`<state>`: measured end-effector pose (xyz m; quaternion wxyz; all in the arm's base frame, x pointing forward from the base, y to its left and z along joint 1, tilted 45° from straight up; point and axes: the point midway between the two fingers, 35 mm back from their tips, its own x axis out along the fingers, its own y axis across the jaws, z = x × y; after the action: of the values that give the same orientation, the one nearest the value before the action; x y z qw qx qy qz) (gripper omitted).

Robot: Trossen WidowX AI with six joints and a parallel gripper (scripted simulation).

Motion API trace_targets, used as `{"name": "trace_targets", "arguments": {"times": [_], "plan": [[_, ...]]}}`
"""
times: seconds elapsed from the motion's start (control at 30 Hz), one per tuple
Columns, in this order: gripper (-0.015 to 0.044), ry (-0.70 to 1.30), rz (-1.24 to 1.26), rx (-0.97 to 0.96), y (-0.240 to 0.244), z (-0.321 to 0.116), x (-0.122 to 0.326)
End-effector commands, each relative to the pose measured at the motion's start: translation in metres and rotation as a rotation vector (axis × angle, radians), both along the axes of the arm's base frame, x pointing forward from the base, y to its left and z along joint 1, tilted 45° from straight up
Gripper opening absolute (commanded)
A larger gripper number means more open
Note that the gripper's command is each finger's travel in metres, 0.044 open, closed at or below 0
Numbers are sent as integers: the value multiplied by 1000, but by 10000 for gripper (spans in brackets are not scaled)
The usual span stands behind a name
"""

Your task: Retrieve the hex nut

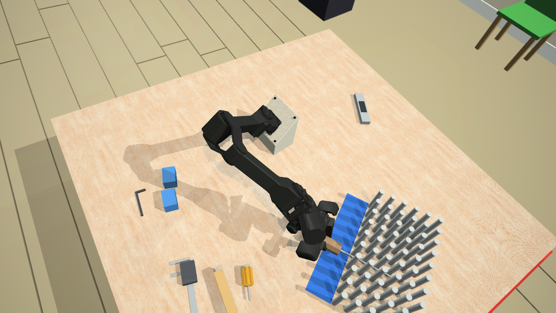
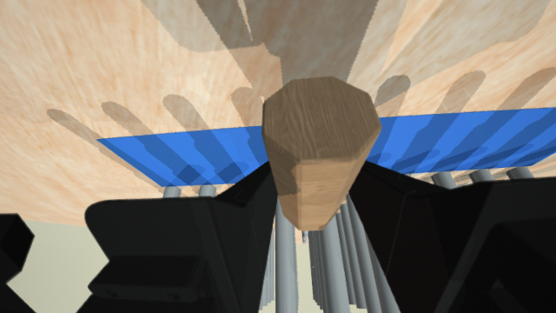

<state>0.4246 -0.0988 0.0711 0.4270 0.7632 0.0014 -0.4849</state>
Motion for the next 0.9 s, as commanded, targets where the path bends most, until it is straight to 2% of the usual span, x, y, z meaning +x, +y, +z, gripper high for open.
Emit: {"name": "trace_targets", "arguments": {"times": [0.0,0.87], "plan": [[0,-11,1,2,3,1,6],[0,-6,6,1,-9,-13,5]]}}
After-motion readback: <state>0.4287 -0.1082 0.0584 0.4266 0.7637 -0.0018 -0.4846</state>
